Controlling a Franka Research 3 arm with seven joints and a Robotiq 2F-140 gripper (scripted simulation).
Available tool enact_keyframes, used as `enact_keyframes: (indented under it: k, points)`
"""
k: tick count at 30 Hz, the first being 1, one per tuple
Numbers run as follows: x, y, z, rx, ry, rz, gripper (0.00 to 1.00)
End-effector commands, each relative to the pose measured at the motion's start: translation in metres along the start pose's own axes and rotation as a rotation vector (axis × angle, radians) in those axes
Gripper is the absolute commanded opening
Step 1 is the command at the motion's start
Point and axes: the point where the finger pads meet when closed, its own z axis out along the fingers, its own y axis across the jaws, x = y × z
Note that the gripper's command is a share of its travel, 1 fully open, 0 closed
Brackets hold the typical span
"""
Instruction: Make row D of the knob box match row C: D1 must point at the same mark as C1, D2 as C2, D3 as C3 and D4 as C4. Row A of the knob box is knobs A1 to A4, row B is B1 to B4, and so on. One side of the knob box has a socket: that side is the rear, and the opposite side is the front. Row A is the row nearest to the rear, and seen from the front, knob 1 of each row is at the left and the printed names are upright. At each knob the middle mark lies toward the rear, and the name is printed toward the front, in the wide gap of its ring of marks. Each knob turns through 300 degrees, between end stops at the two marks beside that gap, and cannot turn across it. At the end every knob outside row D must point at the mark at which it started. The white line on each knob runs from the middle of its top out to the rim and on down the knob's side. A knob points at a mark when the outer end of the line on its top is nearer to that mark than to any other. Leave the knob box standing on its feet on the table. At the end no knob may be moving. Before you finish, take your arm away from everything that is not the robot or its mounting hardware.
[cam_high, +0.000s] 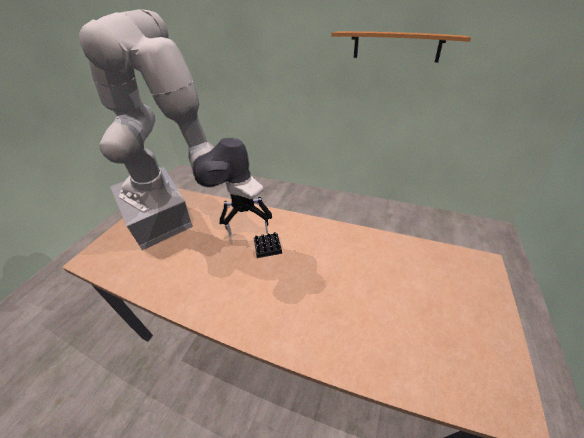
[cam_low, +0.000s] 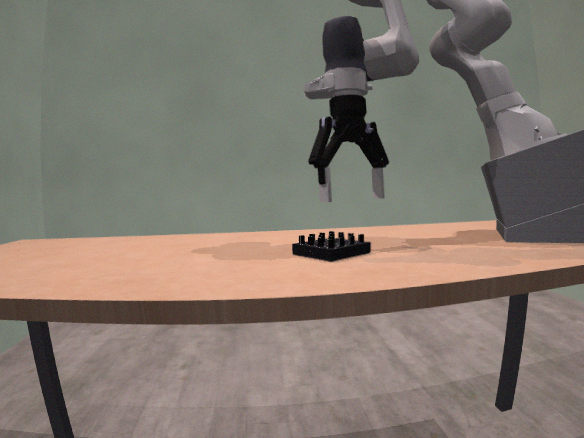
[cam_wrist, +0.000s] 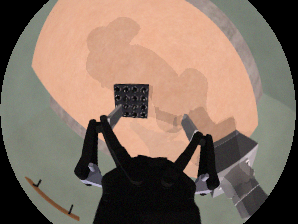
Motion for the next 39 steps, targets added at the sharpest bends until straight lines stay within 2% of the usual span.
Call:
enact_keyframes:
  k: [1, 39]
  points:
    - [0.001, -0.002, -0.001, 0.013, 0.034, 0.152, 1.0]
    - [-0.005, -0.013, -0.005, 0.021, 0.028, 0.678, 1.0]
